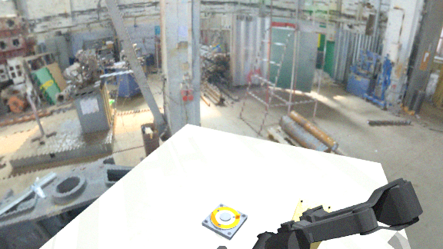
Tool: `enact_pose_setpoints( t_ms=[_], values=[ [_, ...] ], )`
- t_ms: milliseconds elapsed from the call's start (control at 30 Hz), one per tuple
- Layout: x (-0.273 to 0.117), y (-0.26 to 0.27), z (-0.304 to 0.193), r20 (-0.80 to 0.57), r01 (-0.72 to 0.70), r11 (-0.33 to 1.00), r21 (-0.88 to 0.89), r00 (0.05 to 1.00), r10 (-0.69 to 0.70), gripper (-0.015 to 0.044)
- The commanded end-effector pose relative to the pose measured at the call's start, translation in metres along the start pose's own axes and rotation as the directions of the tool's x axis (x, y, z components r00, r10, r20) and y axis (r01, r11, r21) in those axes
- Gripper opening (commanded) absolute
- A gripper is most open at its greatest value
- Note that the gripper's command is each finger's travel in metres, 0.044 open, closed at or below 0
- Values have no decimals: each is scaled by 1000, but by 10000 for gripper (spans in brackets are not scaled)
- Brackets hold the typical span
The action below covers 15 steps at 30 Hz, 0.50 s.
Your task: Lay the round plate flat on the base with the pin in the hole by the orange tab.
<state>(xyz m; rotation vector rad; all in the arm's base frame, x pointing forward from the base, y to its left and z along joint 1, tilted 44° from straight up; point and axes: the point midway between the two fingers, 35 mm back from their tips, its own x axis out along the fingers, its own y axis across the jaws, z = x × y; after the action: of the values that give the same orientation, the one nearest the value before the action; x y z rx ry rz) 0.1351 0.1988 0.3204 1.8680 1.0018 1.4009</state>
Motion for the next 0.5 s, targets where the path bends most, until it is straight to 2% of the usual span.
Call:
enact_pose_setpoints(
  t_ms=[0,67,233,300,400,467],
  values=[
    [0,0,6,22,0,1000,-3,1000,0,374],
    [-1,-5,41,155,38,998,-50,988,-30,321],
    [-23,-34,134,447,352,911,-215,865,-229,190],
    [-30,-38,146,483,401,889,-220,837,-258,138],
    [-64,-56,191,602,593,778,-206,704,-377,59],
    [-83,-64,208,640,672,717,-183,635,-432,6]
  ],
)
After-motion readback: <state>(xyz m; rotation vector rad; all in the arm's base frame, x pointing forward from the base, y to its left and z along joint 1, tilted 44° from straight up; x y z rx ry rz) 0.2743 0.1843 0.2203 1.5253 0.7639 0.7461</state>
